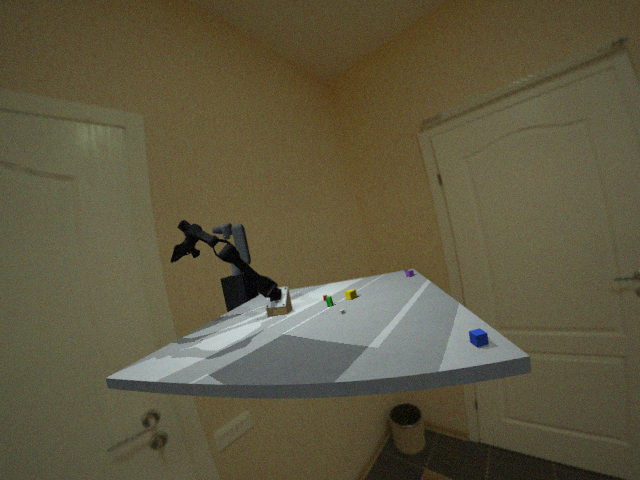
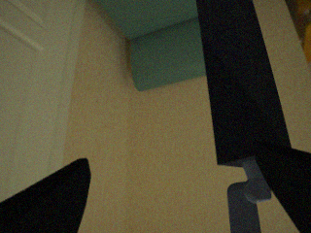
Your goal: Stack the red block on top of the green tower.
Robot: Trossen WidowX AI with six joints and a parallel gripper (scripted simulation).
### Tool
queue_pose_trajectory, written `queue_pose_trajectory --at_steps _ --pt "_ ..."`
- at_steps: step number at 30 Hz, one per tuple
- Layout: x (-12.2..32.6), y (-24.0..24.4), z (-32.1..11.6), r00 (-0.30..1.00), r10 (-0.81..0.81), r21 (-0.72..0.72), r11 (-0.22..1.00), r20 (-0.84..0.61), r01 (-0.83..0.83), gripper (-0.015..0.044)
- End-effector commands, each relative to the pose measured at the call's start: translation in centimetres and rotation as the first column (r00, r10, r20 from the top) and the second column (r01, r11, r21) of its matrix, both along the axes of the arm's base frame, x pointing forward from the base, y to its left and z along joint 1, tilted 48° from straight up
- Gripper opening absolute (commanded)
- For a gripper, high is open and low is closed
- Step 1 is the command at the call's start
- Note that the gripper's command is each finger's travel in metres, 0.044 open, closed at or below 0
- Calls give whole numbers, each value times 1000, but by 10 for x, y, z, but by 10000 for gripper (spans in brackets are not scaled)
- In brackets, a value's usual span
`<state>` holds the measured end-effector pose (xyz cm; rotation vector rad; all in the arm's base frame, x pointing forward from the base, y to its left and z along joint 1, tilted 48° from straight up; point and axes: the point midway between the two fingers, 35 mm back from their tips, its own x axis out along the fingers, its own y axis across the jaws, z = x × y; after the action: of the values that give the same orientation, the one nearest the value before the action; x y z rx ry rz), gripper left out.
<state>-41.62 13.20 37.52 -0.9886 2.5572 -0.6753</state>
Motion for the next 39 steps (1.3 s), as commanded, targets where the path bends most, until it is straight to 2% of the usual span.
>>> queue_pose_trajectory --at_steps 1,2,10,19,29,39 --pt "0 2 -1 1000 -7 4 1000 1 7 426" --pt "0 9 -6 1000 -27 16 999 3 27 440" --pt "21 119 -79 949 -313 227 928 45 295 440" --pt "94 225 -165 829 -545 481 763 123 431 440" --pt "217 296 -251 689 -684 693 618 240 372 440" --pt "361 304 -334 551 -710 781 604 439 157 440"
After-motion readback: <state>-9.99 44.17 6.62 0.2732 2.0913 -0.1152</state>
